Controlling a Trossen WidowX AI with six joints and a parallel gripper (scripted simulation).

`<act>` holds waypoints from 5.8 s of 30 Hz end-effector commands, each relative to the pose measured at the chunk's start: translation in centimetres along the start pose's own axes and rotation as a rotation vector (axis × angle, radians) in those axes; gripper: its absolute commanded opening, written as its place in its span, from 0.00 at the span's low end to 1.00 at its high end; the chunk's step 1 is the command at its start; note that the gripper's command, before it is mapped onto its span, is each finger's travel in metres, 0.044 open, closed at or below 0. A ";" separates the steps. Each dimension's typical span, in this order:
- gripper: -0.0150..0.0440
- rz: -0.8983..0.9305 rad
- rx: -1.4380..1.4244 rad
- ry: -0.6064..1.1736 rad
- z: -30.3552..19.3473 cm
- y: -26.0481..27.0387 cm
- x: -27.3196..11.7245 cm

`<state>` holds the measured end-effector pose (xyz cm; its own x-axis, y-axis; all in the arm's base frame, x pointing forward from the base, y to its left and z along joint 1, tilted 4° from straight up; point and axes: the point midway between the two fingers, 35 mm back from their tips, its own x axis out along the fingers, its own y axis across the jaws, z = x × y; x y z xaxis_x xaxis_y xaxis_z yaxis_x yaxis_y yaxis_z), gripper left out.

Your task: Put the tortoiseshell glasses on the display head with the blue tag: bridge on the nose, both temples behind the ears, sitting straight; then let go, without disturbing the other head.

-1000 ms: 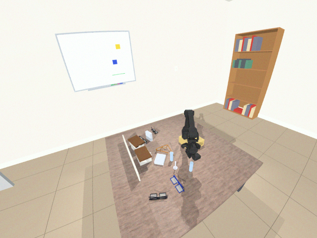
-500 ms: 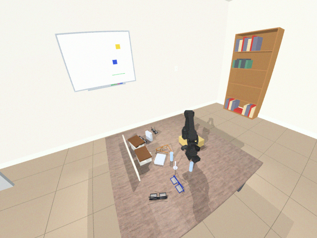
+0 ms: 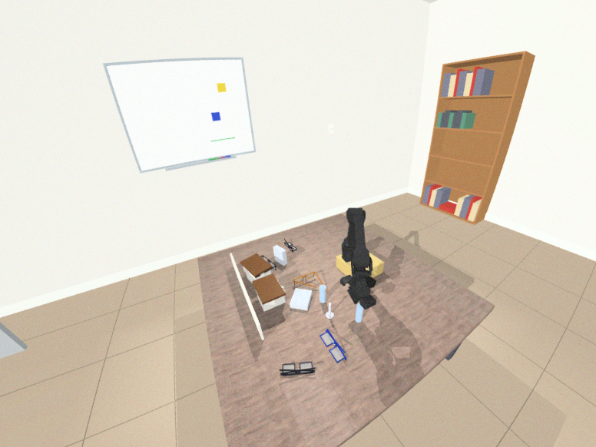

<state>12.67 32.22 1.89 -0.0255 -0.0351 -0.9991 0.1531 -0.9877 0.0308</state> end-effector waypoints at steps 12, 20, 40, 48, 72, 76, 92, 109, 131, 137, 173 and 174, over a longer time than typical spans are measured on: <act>0.25 0.001 -0.004 -0.006 0.1 -0.6 0.3; 0.25 0.001 -0.004 -0.006 0.0 -1.0 0.2; 0.25 0.000 -0.004 -0.006 0.0 -2.1 0.2; 0.25 0.000 -0.004 -0.006 0.0 -2.5 0.2; 0.25 -0.001 -0.004 -0.006 0.1 -3.8 0.2; 0.25 -0.002 -0.004 -0.006 0.1 -4.0 0.2; 0.25 -0.002 -0.004 -0.006 0.1 -4.9 0.2; 0.39 -0.014 0.006 0.003 -0.3 -0.7 -5.6; 0.37 -0.011 0.458 0.004 -3.4 2.3 -5.7; 0.25 -0.006 1.245 0.006 -7.7 8.2 -5.8; 0.25 0.003 2.353 0.018 -11.4 17.4 -4.9; 0.25 0.003 2.353 0.018 -11.4 17.4 -4.7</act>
<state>26.73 17.04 7.45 -0.0182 -0.0412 -0.9990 -0.8132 0.5819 -0.0092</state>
